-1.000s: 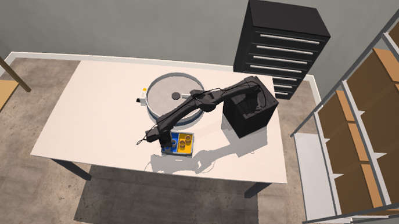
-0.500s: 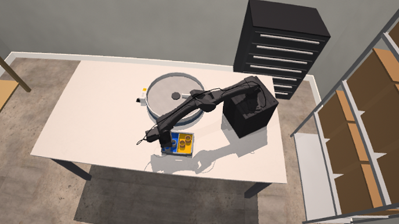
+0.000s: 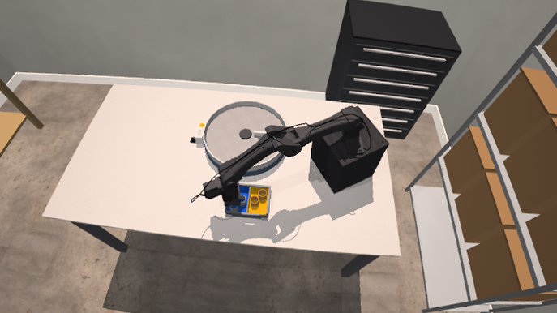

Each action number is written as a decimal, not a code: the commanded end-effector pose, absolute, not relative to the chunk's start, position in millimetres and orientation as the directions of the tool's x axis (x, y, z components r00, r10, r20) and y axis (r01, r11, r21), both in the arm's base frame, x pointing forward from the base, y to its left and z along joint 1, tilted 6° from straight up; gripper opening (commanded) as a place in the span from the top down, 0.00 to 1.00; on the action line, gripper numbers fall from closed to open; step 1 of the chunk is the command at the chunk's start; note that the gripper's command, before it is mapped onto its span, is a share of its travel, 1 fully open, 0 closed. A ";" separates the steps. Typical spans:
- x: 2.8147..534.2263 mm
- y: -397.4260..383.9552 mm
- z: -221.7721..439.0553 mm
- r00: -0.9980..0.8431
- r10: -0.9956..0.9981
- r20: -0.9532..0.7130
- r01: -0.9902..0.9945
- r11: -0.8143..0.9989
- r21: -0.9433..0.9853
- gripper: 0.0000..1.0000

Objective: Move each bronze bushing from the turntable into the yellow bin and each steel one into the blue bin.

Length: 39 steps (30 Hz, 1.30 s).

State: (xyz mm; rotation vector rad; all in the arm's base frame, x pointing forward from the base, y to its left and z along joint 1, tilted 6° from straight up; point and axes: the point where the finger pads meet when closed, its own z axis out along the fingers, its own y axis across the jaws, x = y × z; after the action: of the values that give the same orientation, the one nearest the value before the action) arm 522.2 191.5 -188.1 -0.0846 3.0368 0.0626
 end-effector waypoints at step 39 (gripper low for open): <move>526.7 187.2 -184.3 -0.992 -0.050 -0.115 -0.055 0.998 0.035 0.85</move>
State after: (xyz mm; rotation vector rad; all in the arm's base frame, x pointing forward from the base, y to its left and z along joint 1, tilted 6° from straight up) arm 522.4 191.6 -187.9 -0.0847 3.0363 0.0632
